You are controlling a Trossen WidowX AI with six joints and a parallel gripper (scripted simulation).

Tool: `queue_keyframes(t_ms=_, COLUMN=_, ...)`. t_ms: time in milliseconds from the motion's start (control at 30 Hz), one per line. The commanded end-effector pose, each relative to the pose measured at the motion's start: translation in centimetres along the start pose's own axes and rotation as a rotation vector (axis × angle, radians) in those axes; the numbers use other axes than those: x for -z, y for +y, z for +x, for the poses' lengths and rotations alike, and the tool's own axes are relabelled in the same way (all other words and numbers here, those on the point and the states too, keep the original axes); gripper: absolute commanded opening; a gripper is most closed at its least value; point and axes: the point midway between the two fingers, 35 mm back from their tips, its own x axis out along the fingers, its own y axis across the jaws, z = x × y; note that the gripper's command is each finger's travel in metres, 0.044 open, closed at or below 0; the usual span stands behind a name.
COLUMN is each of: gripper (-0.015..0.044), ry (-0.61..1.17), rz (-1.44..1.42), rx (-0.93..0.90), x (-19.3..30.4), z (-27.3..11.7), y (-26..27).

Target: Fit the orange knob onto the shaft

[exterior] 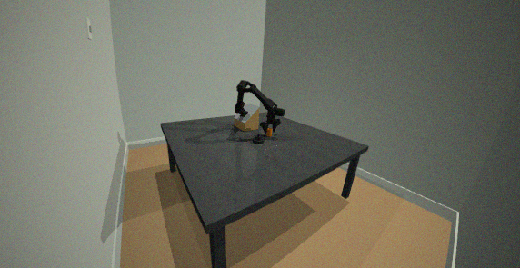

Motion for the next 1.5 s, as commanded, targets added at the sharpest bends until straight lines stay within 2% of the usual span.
queue_keyframes(t_ms=0, gripper=0.044, ry=0.006, rz=-0.007, rx=0.007, x=0.3, z=0.8, y=-0.1)
queue_keyframes(t_ms=200, gripper=0.044, ry=0.007, rz=-0.007, rx=0.008, x=0.4, z=1.4, y=-0.2)
queue_keyframes(t_ms=500, gripper=0.0204, ry=0.007, rz=-0.007, rx=0.008, x=0.4, z=1.4, y=-0.2)
queue_keyframes(t_ms=733, gripper=0.0157, ry=0.007, rz=-0.007, rx=0.008, x=0.4, z=1.4, y=-0.2)
queue_keyframes(t_ms=833, gripper=0.0078, ry=0.006, rz=-0.007, rx=0.007, x=0.2, z=1.0, y=-0.1)
queue_keyframes(t_ms=933, gripper=0.0, ry=0.005, rz=-0.007, rx=0.002, x=-0.2, z=-1.1, y=0.1)
queue_keyframes(t_ms=1367, gripper=0.0, ry=0.006, rz=-0.008, rx=0.0, x=-0.1, z=-11.4, y=0.3)
queue_keyframes(t_ms=1467, gripper=0.0, ry=0.007, rz=-0.007, rx=0.001, x=0.2, z=-12.6, y=0.2)
